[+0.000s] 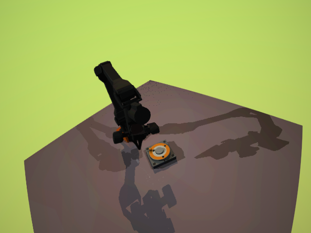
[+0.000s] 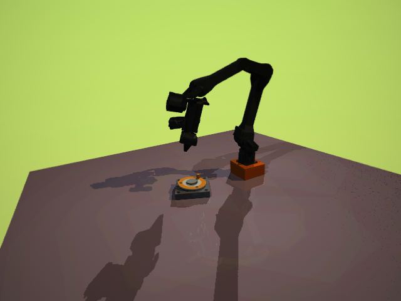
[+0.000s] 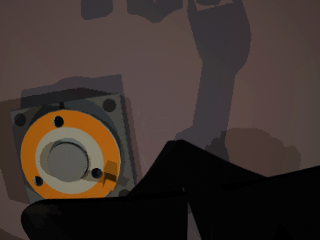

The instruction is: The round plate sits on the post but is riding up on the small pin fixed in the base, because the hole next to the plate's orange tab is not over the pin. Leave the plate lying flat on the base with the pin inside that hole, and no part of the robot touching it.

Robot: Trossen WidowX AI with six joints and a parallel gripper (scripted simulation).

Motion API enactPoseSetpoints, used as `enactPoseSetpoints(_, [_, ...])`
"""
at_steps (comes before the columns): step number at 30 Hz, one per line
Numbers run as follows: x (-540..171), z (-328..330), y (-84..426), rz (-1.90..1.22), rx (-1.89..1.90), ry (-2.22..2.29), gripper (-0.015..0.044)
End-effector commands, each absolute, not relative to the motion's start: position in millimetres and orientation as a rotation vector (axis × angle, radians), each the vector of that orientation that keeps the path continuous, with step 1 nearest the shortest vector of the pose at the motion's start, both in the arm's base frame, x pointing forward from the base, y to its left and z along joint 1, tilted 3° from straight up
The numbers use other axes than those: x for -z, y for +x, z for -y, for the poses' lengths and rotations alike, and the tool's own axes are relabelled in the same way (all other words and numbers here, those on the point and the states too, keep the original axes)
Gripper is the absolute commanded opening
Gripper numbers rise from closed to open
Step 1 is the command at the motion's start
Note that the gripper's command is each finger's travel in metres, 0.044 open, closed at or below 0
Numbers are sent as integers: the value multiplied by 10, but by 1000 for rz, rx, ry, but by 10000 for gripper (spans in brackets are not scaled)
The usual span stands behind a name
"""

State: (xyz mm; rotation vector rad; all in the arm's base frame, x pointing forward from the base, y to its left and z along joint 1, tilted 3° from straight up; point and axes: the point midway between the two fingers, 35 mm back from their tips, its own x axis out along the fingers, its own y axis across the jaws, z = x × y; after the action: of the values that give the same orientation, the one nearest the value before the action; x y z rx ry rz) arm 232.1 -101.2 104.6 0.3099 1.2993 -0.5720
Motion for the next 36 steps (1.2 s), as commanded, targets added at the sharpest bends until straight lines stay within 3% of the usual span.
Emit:
enactPoseSetpoints(1, [-724, 311, 2200, -1550, 128, 148, 0])
enactPoseSetpoints(36, [-200, 271, 2158, -1583, 51, 121, 0])
